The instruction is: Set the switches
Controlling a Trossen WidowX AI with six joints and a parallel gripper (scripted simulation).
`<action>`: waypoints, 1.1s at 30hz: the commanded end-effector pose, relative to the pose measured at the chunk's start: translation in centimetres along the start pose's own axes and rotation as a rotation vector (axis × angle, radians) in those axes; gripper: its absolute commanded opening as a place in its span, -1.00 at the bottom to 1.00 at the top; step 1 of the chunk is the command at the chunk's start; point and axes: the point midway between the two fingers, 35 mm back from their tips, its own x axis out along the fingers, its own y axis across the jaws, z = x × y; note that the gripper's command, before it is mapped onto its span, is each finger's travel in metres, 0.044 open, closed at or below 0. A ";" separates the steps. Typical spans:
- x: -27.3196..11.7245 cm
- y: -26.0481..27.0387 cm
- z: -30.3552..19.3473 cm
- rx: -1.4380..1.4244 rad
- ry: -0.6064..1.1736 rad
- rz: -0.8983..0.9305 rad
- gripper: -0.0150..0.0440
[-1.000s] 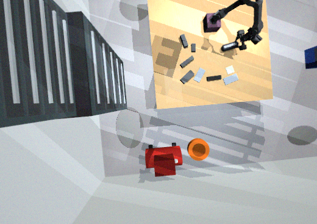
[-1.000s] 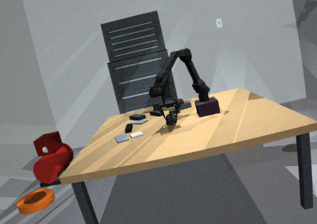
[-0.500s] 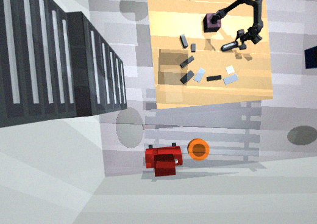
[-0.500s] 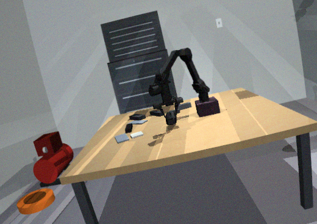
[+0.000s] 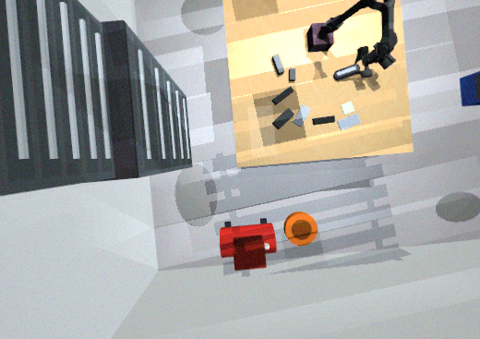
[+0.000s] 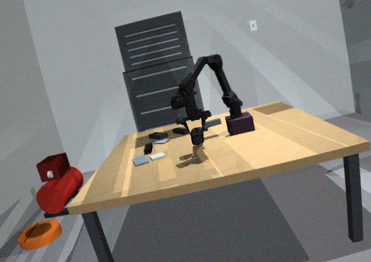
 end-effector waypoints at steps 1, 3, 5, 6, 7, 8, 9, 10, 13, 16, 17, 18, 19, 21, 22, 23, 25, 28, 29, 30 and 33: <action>-0.4 0.0 -0.4 0.000 0.001 -0.004 0.65; -0.5 0.0 -0.5 0.000 0.002 -0.004 0.65; -0.6 0.0 -0.7 0.000 0.002 -0.004 0.65; -0.7 0.0 -0.8 0.000 0.002 -0.004 0.65; -0.8 0.0 -0.9 0.000 0.002 -0.004 0.65; -0.8 -0.1 -0.9 0.000 0.002 -0.004 0.65; -0.8 -0.1 -1.0 0.000 0.002 -0.004 0.65; -0.9 -0.1 -1.0 0.000 0.002 -0.004 0.65; -1.0 -0.1 -1.3 0.000 0.002 -0.004 0.65; -1.2 -0.1 -1.4 0.000 0.002 -0.004 0.65; -1.2 -0.1 -1.5 0.000 0.002 -0.004 0.65; -1.2 -0.1 -1.6 0.000 0.002 -0.004 0.65; -1.3 -0.1 -1.6 0.000 0.002 -0.004 0.65; -1.3 -0.1 -1.7 0.000 0.002 -0.004 0.65; -1.4 -0.1 -1.8 0.000 0.003 -0.004 0.65; -1.4 -0.1 -1.8 0.000 0.003 -0.004 0.65; -1.5 -0.1 -2.0 0.000 0.003 -0.004 0.65; -1.6 -0.1 -2.1 0.000 0.003 -0.004 0.65; -1.6 -0.1 -2.2 0.000 0.003 -0.004 0.65; -1.6 -0.1 -2.2 0.000 0.003 -0.004 0.65; -1.7 0.0 -2.4 0.000 0.003 -0.004 0.65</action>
